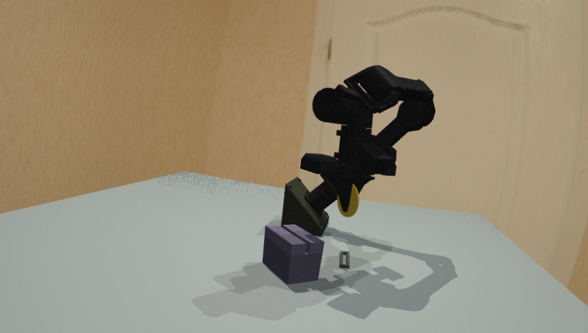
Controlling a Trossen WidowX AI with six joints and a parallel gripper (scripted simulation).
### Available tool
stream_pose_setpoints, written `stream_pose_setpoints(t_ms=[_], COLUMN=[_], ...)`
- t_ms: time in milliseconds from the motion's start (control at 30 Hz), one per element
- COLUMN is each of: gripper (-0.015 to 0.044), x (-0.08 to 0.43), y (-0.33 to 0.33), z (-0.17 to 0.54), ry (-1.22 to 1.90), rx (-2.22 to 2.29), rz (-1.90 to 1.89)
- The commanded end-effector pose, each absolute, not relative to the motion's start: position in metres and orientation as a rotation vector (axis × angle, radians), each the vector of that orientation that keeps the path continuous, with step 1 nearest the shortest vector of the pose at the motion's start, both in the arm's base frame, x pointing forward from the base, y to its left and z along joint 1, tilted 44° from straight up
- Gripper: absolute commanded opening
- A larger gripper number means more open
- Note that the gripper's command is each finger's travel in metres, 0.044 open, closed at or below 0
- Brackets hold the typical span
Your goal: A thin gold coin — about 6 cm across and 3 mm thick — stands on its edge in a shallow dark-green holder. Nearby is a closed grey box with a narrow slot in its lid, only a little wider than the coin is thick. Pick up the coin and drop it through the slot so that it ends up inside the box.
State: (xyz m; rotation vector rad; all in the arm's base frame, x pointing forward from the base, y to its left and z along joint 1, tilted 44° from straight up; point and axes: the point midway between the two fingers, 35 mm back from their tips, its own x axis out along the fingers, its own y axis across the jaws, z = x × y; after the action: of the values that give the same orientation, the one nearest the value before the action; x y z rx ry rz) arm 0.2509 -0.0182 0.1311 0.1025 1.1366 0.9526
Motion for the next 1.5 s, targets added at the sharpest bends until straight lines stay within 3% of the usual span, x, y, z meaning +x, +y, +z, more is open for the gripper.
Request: stream_pose_setpoints(t_ms=[0, 1467], gripper=[0.0000, 0.0000], x=[0.259, 0.322], y=[-0.026, -0.079], z=[0.128, 0.079], ry=[1.135, 1.133], rx=[0.092, 0.092], rz=[0.951, 0.949])
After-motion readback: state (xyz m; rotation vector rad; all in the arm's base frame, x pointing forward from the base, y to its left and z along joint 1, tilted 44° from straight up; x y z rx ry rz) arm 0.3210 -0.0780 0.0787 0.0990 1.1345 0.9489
